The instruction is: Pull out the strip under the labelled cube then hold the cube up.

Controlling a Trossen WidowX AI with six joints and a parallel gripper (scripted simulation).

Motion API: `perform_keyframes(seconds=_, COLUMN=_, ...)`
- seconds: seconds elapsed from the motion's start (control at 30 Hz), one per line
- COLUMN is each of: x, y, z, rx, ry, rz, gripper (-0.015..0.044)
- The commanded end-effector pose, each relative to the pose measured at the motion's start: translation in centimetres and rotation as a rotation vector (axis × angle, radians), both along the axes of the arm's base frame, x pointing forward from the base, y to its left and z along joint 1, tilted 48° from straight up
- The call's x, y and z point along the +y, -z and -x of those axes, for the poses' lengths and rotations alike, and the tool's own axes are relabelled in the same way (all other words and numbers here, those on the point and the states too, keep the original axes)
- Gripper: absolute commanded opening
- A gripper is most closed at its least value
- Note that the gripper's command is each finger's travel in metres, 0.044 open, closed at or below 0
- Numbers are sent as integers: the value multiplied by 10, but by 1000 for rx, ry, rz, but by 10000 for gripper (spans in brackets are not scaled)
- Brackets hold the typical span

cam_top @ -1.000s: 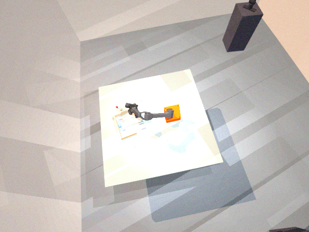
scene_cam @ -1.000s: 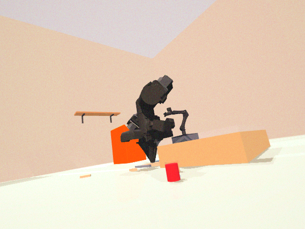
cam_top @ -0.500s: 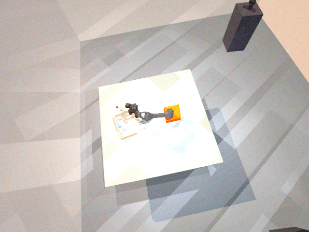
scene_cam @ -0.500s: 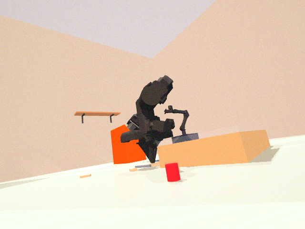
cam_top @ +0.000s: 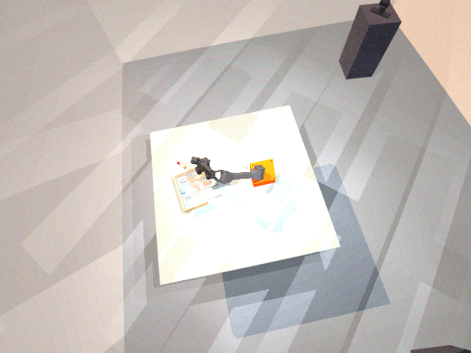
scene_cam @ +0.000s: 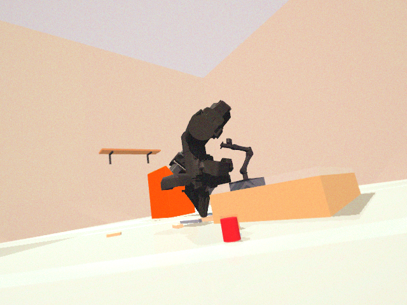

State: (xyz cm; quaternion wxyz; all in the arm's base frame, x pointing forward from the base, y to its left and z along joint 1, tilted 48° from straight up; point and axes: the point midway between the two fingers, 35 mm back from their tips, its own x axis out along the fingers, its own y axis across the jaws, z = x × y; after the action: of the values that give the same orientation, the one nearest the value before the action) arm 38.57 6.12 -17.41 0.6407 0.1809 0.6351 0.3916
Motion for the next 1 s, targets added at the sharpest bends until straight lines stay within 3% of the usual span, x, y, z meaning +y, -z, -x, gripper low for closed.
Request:
perform_keyframes(seconds=0.0, x=1, y=1, z=0, rx=1, ry=2, rz=-3, gripper=0)
perform_keyframes(seconds=0.97, x=-3, y=6, z=19, rx=2, ry=2, rz=-2, gripper=0)
